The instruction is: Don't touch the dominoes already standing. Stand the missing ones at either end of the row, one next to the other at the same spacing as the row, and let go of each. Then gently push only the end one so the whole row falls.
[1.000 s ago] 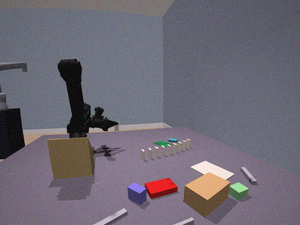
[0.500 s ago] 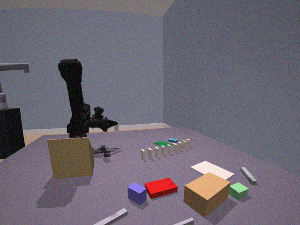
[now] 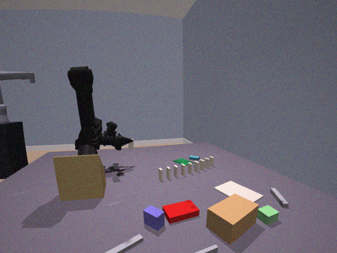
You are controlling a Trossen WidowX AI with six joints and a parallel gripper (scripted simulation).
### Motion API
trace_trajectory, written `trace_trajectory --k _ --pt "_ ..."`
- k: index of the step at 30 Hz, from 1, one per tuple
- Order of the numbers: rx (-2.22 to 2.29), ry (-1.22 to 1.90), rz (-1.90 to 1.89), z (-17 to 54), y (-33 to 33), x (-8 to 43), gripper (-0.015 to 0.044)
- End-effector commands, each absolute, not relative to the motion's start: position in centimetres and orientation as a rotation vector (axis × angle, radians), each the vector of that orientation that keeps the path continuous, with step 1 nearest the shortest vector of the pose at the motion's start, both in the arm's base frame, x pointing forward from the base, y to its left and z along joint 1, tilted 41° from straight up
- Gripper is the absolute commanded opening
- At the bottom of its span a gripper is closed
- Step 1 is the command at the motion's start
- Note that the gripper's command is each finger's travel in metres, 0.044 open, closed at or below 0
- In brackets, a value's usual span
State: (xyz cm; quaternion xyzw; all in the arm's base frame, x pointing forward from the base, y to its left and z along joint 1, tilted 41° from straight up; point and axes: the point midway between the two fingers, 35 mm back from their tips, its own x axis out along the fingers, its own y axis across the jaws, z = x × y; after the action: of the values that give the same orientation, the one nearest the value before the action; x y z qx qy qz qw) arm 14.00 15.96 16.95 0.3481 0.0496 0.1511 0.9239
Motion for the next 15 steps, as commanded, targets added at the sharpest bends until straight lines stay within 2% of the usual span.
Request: trace_trajectory --k 1,15 --pt "0.709 0.105 0.309 16.8 16.4 14.0 0.0026" --pt "0.701 0.109 0.296 16.2 17.8 14.1 0.0026"
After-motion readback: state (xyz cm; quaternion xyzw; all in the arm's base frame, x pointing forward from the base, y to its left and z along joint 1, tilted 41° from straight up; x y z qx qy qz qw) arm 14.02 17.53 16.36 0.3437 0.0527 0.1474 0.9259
